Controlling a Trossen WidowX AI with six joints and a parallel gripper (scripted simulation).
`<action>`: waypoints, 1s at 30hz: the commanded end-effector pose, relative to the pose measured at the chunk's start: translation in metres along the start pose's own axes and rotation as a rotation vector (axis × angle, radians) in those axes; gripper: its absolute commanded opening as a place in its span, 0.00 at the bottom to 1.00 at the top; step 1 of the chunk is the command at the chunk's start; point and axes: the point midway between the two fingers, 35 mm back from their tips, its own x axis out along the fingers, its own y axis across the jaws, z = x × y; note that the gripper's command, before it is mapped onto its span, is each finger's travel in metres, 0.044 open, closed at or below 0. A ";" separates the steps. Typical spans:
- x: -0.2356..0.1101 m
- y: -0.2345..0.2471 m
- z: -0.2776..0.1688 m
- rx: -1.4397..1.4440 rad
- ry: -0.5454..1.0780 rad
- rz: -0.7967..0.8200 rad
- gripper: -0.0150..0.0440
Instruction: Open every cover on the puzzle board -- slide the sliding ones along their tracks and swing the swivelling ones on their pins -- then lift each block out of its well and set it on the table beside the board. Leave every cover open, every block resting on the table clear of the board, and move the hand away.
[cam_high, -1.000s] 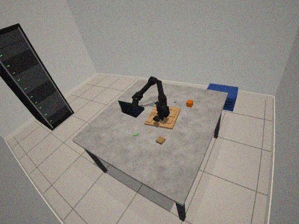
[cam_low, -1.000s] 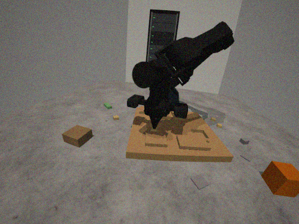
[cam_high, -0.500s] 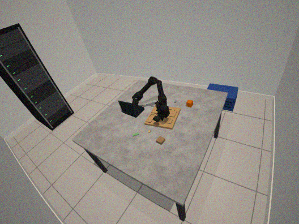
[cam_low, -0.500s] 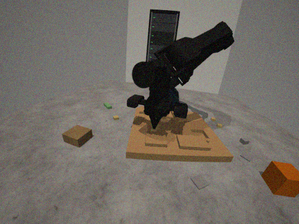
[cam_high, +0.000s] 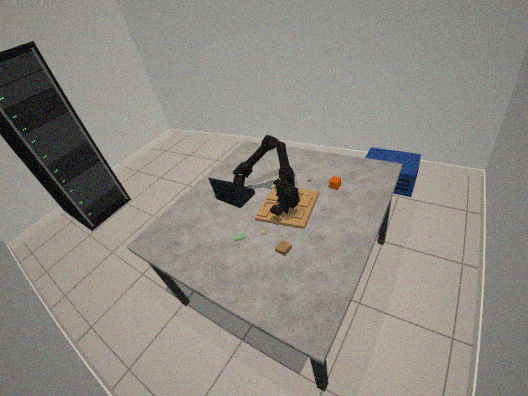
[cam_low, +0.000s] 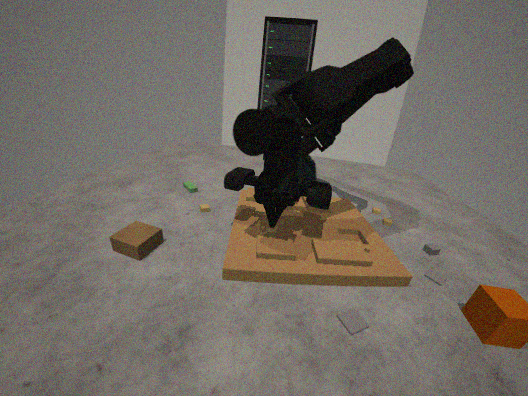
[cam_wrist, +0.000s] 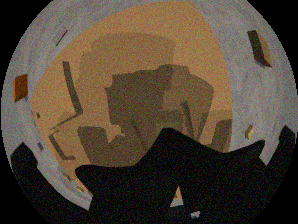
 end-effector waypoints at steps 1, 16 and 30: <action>0.002 0.000 -0.001 0.003 0.004 0.002 0.25; -0.004 0.000 0.000 0.321 0.001 0.000 0.25; -0.017 -0.001 0.001 0.744 0.001 0.000 0.50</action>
